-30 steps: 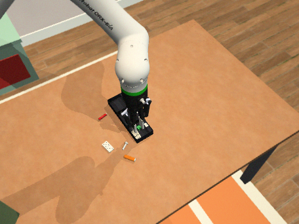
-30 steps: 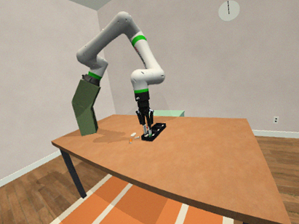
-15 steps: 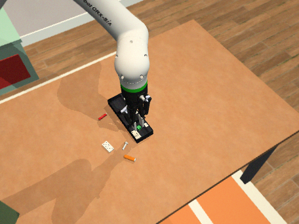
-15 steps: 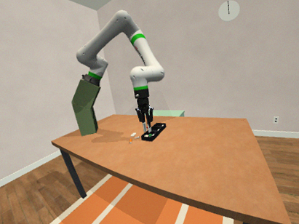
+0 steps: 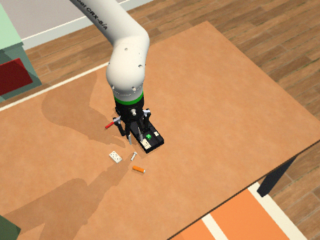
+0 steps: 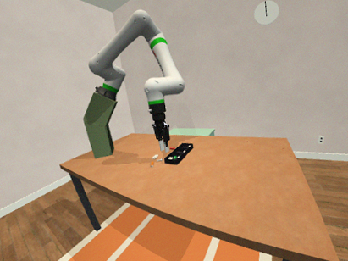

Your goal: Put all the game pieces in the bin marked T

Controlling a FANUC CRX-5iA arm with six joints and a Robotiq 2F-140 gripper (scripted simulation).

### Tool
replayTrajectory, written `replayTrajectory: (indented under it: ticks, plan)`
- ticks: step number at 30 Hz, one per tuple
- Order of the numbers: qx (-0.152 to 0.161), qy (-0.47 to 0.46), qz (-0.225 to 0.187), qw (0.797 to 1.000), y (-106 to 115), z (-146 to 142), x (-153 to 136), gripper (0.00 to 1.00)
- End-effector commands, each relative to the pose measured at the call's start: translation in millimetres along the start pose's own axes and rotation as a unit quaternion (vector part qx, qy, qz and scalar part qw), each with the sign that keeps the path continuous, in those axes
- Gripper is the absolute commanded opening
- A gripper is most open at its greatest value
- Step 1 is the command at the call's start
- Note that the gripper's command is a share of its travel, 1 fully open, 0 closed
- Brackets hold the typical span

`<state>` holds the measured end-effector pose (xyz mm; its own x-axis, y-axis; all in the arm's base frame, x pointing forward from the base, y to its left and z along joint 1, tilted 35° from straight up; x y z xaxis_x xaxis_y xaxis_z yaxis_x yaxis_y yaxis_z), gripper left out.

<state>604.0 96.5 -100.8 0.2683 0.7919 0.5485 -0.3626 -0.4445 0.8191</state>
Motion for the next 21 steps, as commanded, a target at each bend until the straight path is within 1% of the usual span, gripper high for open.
replayTrajectory:
  ticks: [1,3,5,6,8,11,16,20,21]
  plan:
    - [-0.002,-0.078,-0.002,0.997,4,-29,-11,0.25]
    - [-0.002,-0.12,-0.002,0.993,5,-44,-17,0.25]
    - [-0.002,-0.12,-0.002,0.993,5,-44,-17,0.25]
    - [-0.003,-0.178,-0.003,0.984,6,-52,-20,0.25]
    - [-0.003,-0.204,-0.002,0.979,8,-67,-26,0.25]
    - [-0.003,-0.264,-0.001,0.964,10,-87,-34,0.25]
    - [-0.003,-0.361,0.0,0.933,10,-87,-34,0.25]
    - [-0.004,-0.43,0.004,0.903,10,-87,-34,0.25]
    - [-0.004,-0.43,0.004,0.903,10,-87,-34,0.25]
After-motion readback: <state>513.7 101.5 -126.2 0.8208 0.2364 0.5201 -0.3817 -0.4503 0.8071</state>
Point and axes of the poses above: the point where the finger pads meet when closed, its own y axis back along the fingers, its own z axis across the jaws, x = y × z, the point moved 1 cm from there along y, back along the fingers, and after that the axes turned 11 degrees about -y, right-handed, at the moved point
